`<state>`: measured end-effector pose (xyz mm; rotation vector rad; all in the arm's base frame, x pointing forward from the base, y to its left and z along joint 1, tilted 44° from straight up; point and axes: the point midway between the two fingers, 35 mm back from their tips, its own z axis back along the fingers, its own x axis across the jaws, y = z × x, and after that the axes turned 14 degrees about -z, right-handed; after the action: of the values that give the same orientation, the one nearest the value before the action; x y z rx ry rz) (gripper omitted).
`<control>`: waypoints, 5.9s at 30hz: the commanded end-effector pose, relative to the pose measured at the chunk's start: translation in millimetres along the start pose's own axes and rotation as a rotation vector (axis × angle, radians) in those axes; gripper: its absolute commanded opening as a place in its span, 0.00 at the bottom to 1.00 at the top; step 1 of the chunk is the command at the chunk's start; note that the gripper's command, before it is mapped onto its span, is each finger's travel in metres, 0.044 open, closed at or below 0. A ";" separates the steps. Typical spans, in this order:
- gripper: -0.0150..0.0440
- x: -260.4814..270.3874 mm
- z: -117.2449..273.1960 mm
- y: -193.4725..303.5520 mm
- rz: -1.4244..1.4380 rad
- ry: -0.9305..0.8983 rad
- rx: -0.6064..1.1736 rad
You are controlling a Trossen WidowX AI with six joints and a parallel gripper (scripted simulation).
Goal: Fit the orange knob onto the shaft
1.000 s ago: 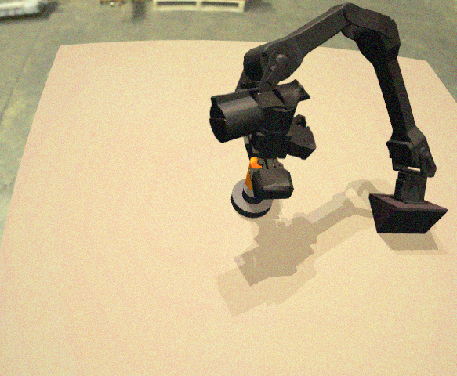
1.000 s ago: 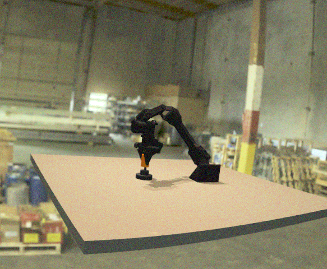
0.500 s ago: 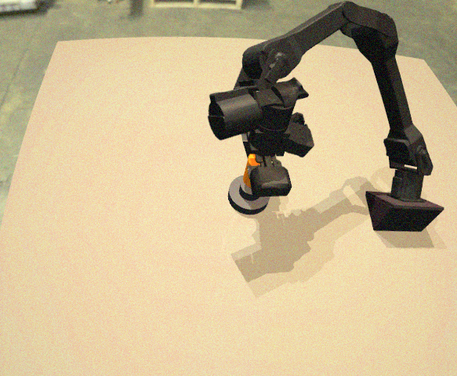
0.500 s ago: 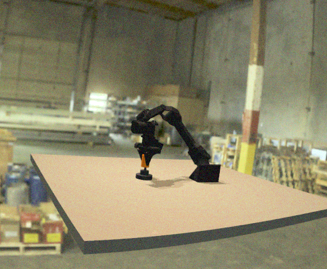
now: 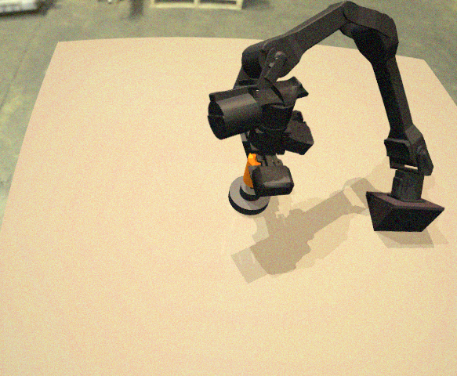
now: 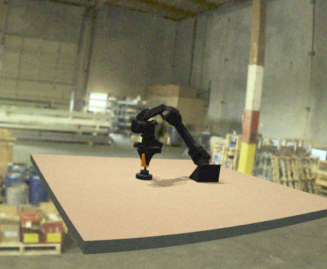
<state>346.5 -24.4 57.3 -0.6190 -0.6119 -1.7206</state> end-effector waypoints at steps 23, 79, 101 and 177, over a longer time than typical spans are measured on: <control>0.25 0.0 -3.2 -0.8 0.160 0.001 0.003; 0.25 -1.5 -1.2 -1.3 -2.112 0.004 0.001; 0.25 2.0 2.9 5.9 -3.400 0.006 -0.003; 0.25 -0.4 -0.1 5.0 -3.610 0.006 -0.003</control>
<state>349.9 -25.1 57.0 -0.6608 0.4212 0.8285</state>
